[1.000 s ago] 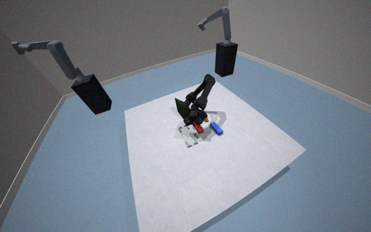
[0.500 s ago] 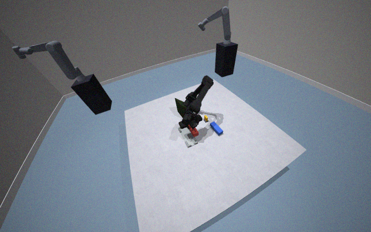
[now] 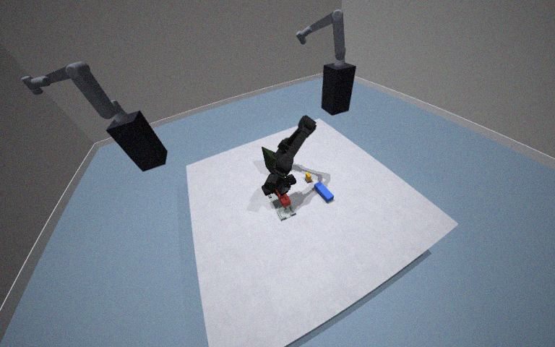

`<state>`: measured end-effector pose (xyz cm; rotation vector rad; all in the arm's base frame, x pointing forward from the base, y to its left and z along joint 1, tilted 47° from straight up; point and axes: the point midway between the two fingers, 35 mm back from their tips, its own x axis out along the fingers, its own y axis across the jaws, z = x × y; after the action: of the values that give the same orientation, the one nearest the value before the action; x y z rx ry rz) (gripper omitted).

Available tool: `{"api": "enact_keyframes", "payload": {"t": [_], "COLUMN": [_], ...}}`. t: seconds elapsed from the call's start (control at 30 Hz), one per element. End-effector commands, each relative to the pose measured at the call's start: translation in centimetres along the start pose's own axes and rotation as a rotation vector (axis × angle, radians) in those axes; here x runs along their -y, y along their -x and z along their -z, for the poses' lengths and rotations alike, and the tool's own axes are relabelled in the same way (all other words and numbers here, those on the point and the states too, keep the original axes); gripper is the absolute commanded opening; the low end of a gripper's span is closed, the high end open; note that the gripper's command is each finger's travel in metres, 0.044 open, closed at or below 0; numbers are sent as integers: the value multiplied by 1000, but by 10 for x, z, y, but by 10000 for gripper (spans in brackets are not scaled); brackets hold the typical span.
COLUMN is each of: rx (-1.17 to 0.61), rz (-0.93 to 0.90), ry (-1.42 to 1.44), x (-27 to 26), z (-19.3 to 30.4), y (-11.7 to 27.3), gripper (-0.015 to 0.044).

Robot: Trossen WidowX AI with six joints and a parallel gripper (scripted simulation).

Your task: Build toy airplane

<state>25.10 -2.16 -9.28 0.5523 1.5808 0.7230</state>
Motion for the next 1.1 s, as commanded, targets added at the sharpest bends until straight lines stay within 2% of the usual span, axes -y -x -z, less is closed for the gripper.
{"api": "enact_keyframes", "payload": {"t": [0.0,0.13,0.6,1.07], "rx": [-2,-2,-2,-2], "rz": [3,3,3,3], "ry": [6,6,5,5], "x": [2,2,2,3], "z": [1,2,2,2], "y": [-1,-1,-2,-25], "gripper": [105,196,196,196]}}
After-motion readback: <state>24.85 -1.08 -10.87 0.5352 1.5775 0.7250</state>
